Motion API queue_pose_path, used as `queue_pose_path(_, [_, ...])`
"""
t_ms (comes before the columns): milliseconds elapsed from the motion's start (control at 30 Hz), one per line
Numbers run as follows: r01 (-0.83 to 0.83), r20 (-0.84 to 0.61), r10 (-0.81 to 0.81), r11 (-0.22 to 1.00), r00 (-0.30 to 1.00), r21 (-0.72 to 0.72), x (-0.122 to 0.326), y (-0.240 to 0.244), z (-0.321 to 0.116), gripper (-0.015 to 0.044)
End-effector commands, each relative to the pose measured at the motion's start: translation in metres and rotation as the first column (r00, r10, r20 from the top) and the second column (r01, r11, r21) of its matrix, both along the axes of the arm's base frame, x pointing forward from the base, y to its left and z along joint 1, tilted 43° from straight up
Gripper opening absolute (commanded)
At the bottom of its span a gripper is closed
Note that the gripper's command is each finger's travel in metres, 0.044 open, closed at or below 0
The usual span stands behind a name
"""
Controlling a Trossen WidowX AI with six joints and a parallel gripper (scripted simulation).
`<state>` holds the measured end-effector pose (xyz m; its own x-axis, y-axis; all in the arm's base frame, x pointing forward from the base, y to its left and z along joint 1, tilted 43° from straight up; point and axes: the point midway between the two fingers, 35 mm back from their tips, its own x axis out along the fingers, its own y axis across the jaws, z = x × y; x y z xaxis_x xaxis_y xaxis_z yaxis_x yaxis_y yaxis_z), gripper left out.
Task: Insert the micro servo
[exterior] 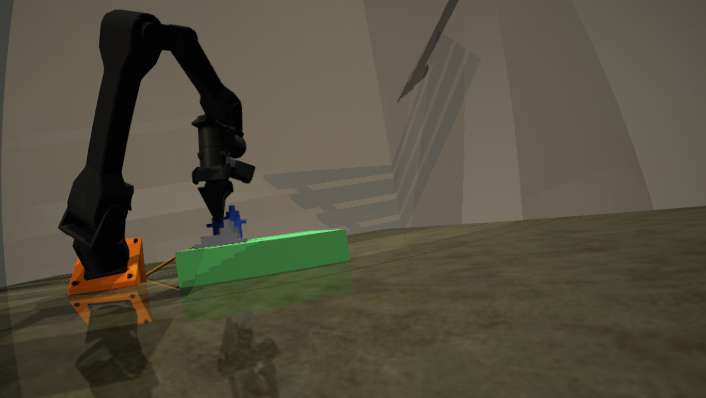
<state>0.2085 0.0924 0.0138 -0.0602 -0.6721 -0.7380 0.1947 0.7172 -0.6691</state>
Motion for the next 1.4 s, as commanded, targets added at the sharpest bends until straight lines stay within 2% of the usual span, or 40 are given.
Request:
queue_pose_path(0, [-0.006,-0.002,0.006,1.0,1.0,0.0,0.0,-0.003,-0.003,0.0])
queue_pose_path(1200, [-0.006,-0.001,0.006,1.0,1.0,-0.001,-0.002,-0.027,-0.029,0.0])
queue_pose_path(1367, [-0.006,-0.001,0.006,1.0,1.0,-0.001,-0.002,-0.025,-0.027,0.0131])
